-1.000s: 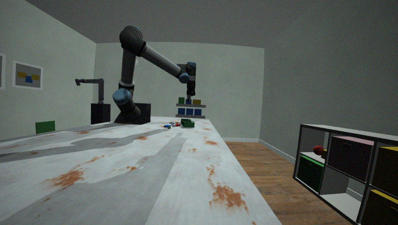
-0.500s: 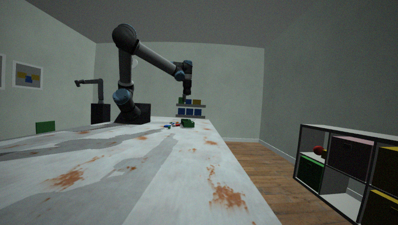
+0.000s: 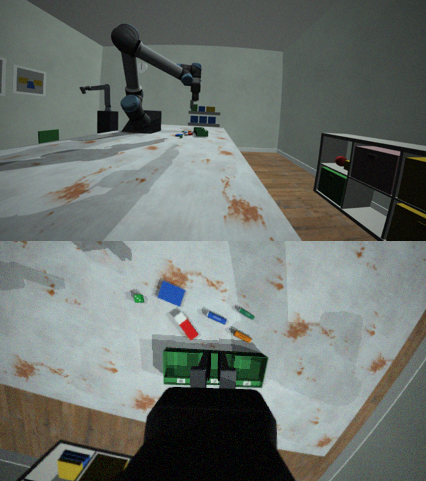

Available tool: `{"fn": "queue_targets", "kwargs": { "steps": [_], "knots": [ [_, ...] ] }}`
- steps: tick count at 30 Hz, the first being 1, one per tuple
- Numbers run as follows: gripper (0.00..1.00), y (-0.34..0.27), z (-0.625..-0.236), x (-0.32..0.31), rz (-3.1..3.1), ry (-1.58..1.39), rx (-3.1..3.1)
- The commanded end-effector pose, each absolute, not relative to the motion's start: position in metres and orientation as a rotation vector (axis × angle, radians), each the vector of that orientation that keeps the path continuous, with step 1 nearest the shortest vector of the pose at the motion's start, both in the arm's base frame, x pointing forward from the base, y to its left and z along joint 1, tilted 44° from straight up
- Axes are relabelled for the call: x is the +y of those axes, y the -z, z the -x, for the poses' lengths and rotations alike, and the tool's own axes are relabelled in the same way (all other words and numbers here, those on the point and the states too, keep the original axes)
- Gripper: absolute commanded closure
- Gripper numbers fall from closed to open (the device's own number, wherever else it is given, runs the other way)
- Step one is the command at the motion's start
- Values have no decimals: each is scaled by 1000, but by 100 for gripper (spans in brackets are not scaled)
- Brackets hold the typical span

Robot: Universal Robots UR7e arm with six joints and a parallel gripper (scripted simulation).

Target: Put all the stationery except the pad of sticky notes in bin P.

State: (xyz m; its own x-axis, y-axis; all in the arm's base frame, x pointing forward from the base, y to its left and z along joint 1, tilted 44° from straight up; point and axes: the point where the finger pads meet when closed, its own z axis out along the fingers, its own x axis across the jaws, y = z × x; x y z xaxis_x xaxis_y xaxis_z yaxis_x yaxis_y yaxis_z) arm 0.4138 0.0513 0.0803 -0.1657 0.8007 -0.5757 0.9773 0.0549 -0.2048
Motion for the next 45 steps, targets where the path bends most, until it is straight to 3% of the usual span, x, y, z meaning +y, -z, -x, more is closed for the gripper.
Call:
{"fn": "queue_targets", "kwargs": {
  "steps": [1, 9, 25, 45],
  "knots": [
    [69, -92, -396, 44, -1880, 819, 1852],
    [69, -105, -376, 34, -1964, 806, 1622],
    [69, -105, -376, 34, -1964, 806, 1622],
    [69, -27, -464, -59, -2281, 546, 888]
  ]
}}
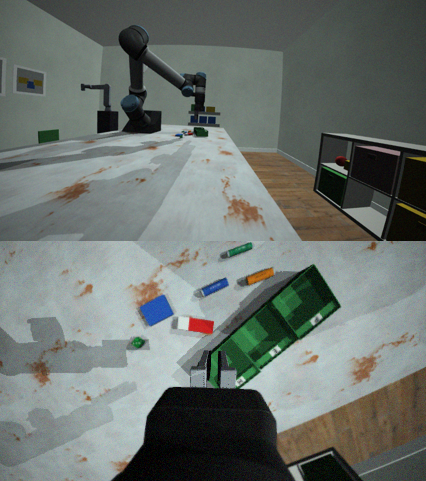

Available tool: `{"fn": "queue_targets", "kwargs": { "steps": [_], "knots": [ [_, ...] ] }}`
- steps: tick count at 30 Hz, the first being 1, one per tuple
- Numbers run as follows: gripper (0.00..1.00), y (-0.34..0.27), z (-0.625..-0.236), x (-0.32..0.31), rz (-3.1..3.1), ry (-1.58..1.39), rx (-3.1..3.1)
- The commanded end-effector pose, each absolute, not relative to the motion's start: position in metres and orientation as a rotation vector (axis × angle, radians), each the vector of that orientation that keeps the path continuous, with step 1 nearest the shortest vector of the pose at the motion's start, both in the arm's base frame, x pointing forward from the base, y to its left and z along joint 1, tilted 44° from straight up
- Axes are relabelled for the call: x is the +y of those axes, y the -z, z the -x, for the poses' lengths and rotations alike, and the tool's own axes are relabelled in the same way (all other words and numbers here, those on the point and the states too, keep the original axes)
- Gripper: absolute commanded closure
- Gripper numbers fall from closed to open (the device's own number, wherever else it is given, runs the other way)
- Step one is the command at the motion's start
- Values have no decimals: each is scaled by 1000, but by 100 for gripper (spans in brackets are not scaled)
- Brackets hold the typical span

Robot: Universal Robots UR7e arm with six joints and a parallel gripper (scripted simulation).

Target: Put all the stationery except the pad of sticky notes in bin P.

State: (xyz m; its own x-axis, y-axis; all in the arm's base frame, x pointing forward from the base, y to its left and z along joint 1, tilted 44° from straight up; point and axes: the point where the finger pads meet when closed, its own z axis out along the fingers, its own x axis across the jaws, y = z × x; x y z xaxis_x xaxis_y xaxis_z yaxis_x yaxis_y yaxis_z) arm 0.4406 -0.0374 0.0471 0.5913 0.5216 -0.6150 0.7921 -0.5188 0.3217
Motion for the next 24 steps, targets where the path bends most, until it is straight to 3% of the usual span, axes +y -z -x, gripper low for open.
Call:
{"fn": "queue_targets", "kwargs": {
  "steps": [1, 5, 24],
  "knots": [
    [69, -23, -469, -64, -2290, 533, 853],
    [69, -7, -487, -83, -2324, 482, 712],
    [69, -7, -487, -83, -2393, 224, 77]
  ]
}}
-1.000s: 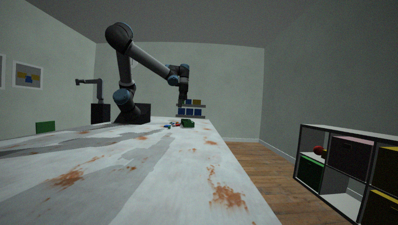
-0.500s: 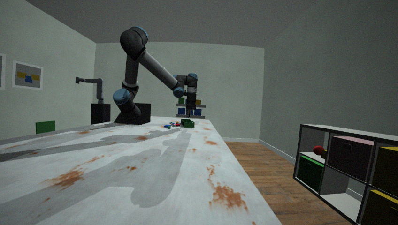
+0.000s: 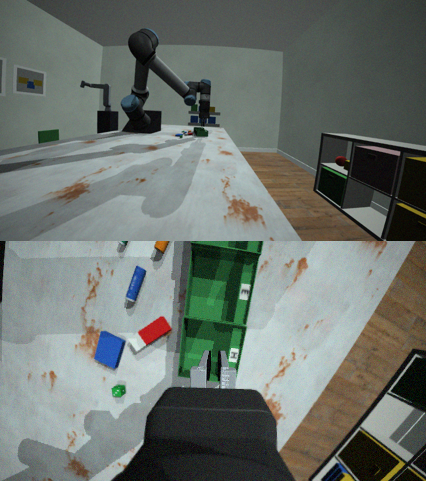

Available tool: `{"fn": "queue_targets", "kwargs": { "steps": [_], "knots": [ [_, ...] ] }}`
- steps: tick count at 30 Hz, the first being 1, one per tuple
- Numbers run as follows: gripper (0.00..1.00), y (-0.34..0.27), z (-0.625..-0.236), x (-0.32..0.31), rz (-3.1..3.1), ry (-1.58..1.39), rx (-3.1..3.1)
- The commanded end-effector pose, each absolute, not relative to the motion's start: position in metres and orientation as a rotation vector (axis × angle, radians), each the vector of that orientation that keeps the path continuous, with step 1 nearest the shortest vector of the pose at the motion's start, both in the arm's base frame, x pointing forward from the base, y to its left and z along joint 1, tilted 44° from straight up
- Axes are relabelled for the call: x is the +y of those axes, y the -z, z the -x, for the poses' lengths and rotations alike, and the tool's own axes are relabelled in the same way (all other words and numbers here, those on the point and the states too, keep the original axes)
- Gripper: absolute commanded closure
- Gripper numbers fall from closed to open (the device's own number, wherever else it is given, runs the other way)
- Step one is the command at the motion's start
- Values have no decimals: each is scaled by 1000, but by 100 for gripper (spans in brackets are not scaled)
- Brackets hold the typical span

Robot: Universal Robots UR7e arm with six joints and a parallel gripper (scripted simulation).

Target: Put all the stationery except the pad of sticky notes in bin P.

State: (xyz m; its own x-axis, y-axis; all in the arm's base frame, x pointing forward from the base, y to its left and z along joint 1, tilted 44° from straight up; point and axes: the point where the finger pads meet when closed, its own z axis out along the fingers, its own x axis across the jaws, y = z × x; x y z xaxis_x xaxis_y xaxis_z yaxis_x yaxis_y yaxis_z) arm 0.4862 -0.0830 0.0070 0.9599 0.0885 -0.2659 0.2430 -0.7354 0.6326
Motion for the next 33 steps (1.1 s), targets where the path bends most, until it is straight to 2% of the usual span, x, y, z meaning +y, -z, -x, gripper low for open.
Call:
{"fn": "queue_targets", "kwargs": {
  "steps": [1, 33],
  "knots": [
    [69, -7, -487, -83, -2393, 224, 77],
    [69, -7, -487, -83, -2195, -230, -975]
  ]
}}
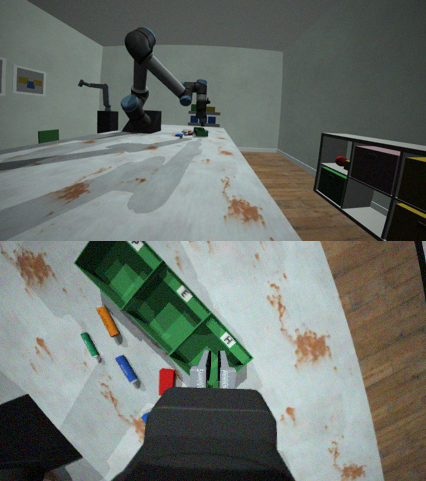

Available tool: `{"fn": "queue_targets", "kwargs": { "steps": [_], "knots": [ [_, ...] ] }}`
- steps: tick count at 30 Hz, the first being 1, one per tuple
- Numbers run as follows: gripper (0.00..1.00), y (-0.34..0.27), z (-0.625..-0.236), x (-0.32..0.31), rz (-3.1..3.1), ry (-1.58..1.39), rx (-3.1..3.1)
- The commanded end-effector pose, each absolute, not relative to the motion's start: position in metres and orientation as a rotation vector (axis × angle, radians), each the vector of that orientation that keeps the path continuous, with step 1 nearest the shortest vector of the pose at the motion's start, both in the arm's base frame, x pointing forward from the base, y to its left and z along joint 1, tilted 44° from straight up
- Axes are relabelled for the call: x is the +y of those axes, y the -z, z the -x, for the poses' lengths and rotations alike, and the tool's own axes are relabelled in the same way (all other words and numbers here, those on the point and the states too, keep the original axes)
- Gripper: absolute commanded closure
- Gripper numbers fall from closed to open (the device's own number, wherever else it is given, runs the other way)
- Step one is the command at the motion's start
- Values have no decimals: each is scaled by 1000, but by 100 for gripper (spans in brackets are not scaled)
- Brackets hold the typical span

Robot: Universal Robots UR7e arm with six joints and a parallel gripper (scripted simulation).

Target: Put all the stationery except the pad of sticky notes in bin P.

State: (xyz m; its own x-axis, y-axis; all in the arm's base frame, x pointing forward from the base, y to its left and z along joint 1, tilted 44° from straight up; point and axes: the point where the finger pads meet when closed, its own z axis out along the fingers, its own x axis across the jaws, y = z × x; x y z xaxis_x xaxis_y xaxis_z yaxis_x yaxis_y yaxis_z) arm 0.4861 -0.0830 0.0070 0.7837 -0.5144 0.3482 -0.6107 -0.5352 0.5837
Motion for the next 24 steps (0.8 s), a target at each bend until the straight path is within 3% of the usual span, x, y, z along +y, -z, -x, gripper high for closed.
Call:
{"fn": "queue_targets", "kwargs": {
  "steps": [1, 24],
  "knots": [
    [69, -7, -487, -83, -2182, -244, -1007],
    [69, -7, -487, -83, -1794, -508, -1652]
  ]
}}
